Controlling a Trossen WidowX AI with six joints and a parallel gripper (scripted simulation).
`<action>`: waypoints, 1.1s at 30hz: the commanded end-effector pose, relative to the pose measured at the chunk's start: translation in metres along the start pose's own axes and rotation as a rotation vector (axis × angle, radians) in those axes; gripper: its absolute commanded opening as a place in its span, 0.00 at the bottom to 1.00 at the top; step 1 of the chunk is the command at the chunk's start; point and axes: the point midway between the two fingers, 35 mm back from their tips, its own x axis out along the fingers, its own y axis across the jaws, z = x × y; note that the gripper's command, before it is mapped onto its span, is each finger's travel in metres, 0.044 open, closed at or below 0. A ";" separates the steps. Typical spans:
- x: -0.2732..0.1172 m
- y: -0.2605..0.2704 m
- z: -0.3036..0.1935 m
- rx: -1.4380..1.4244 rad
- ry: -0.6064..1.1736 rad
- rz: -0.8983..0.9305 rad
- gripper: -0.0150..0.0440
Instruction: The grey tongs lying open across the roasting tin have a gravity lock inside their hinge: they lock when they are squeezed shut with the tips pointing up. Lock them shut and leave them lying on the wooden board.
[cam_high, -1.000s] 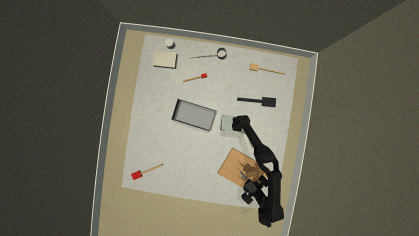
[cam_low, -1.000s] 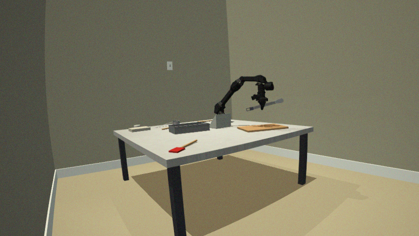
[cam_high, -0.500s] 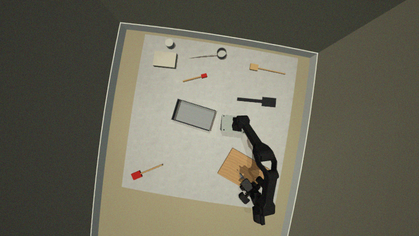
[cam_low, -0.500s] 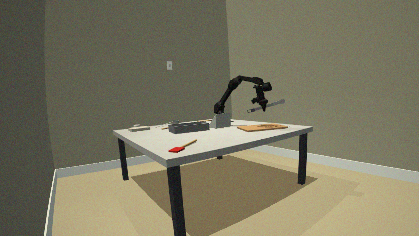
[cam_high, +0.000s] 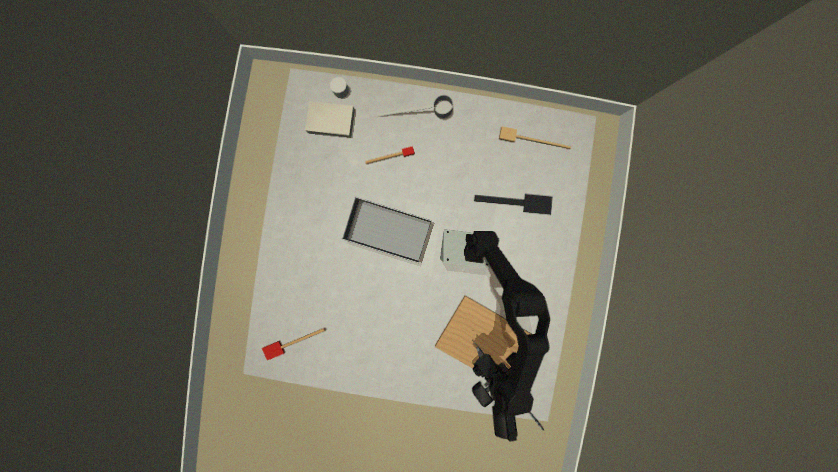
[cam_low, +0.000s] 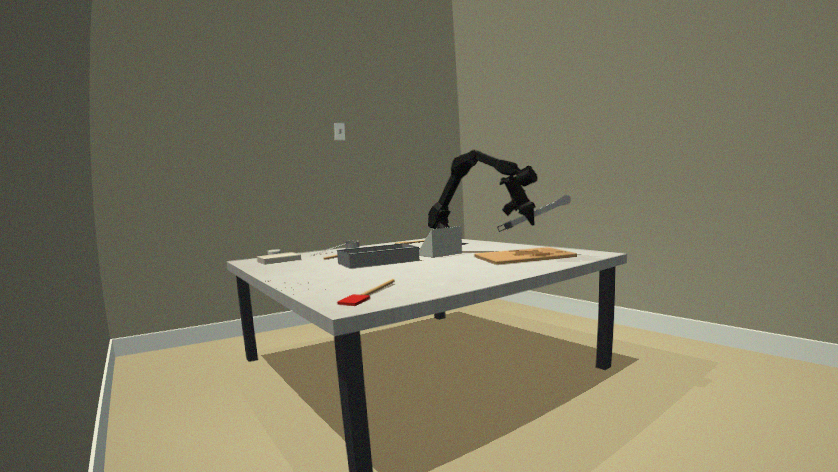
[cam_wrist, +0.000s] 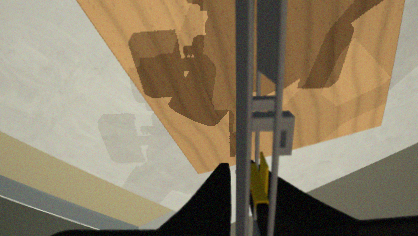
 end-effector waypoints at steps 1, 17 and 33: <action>-0.006 0.003 -0.004 0.003 0.082 0.004 0.00; -0.009 0.006 0.002 0.004 0.327 -0.004 0.00; -0.021 -0.004 0.016 -0.017 0.559 -0.013 0.00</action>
